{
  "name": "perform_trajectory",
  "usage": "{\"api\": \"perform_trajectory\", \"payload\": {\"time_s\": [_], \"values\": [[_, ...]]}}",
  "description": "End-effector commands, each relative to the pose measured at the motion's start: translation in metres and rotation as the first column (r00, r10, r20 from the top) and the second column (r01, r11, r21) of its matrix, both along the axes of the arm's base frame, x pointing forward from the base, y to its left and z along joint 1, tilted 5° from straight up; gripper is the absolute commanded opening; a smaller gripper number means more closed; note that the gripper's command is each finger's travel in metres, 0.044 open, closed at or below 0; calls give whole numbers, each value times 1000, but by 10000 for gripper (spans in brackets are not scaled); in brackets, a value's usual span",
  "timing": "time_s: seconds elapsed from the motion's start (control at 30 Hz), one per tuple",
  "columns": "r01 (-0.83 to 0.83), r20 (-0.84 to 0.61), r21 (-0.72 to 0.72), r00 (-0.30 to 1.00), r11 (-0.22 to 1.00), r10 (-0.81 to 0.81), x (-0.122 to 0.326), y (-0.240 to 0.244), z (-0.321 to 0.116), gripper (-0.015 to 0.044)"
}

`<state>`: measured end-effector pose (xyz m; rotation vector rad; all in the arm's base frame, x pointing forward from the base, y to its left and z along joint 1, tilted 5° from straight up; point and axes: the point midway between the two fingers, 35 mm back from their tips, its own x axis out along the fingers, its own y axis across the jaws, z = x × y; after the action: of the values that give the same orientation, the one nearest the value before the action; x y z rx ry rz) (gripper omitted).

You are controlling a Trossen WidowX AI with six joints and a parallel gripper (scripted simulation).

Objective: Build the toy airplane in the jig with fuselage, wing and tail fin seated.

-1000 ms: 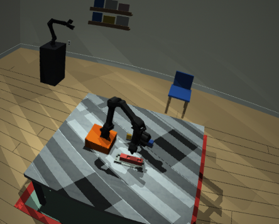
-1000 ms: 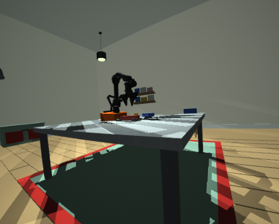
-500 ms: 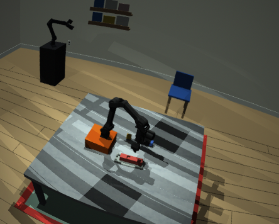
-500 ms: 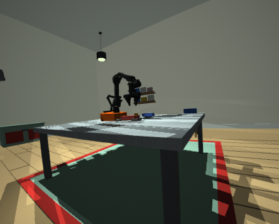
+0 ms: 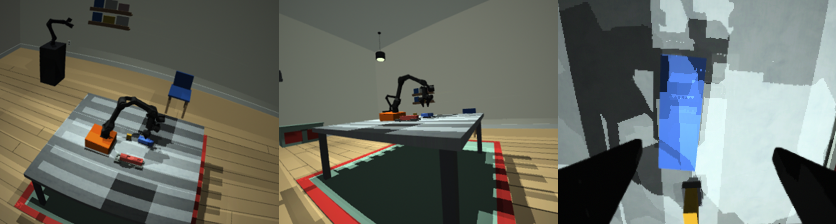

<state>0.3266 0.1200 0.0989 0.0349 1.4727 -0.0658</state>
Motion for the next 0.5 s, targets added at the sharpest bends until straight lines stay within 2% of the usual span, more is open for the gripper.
{"api": "perform_trajectory", "payload": {"time_s": [0.0, 0.17, 0.33, 0.47], "values": [[24, 6, 1, 1000, 1000, -24, -4, 27, -2, 440], [24, 6, 1, 1000, 1000, -24, -4, 27, -4, 440], [24, 6, 1, 1000, 1000, -24, -1, 26, -36, 440], [24, 6, 1, 1000, 1000, -24, -1, 26, -39, 440]]}}
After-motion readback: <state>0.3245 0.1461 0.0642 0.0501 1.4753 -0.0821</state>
